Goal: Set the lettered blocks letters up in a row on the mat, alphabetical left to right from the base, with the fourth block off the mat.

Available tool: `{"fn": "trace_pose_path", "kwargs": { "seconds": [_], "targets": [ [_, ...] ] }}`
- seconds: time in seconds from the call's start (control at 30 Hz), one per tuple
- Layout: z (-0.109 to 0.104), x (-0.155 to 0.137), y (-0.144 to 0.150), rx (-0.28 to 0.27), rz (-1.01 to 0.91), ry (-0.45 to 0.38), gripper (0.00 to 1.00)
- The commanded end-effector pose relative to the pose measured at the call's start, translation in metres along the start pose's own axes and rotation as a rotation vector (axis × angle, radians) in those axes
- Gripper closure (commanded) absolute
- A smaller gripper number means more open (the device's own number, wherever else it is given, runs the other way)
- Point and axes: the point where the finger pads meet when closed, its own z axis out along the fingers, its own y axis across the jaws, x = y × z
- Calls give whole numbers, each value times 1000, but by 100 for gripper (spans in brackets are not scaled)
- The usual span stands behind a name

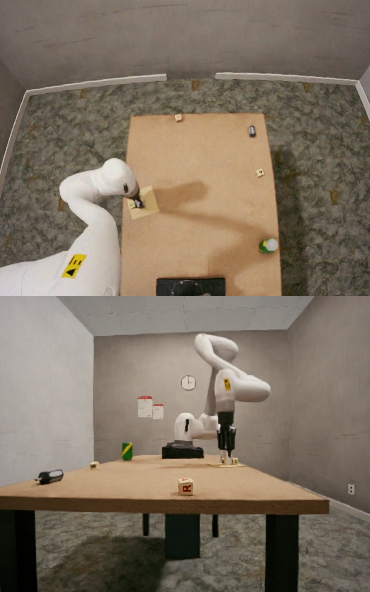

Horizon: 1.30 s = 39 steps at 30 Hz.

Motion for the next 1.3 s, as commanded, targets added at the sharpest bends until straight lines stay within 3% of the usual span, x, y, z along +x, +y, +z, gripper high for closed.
{"fn": "trace_pose_path", "kwargs": {
  "seconds": [0.0, 0.43, 0.9, 1.2, 1.23, 1.27],
  "targets": [
    [2, -4, -2, 3, 7, -5, 65],
    [-16, -3, -3, 4, 8, -4, 65],
    [-84, 1, -2, 4, 6, 1, 65],
    [-92, 0, -2, 3, 4, 1, 65],
    [-92, 0, -1, 2, 4, 0, 0],
    [-92, 0, -1, 1, 4, 0, 0]
  ]
}}
